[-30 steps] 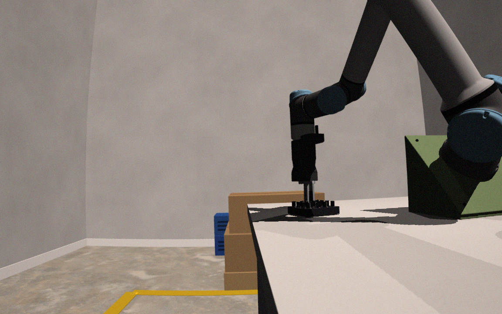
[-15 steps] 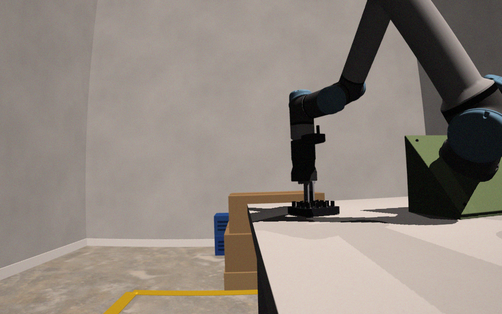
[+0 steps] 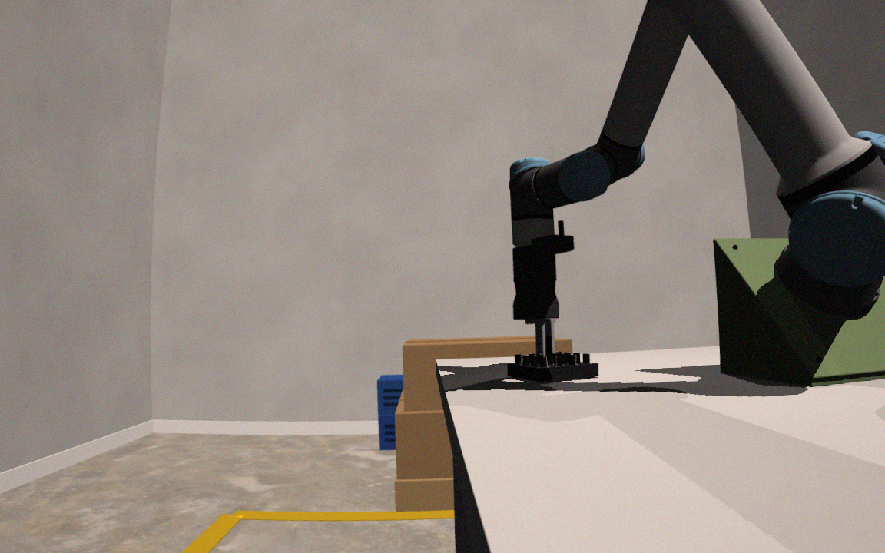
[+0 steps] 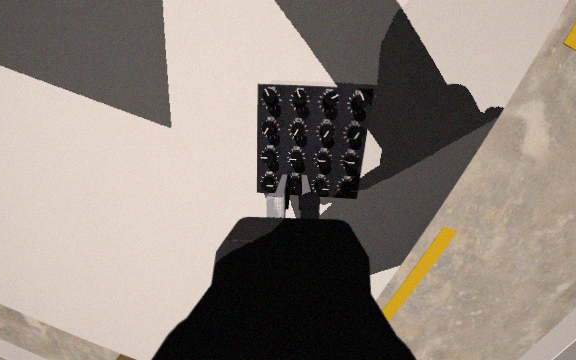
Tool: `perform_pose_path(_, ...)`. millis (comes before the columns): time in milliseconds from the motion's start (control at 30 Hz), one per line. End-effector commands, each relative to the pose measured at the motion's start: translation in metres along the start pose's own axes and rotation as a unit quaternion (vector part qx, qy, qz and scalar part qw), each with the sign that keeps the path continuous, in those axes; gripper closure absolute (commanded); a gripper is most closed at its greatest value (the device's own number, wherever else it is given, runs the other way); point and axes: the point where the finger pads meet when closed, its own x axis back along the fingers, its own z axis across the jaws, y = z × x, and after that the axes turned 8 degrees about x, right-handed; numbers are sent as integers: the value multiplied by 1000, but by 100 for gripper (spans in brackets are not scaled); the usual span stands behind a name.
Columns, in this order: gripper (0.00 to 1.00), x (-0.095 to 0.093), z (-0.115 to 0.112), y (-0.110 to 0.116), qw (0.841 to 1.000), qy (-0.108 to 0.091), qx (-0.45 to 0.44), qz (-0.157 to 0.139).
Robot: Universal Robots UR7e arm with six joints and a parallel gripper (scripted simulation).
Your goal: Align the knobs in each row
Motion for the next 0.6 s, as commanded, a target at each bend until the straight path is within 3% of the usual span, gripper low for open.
perform_pose_path(0,70,-1,0,0,1000,-1,1,1)
perform_pose_path(133,70,-1,0,0,1000,-1,1,1)
perform_pose_path(167,54,-1,0,0,1000,-1,1,1)
perform_pose_path(567,54,-1,0,0,1000,-1,1,1)
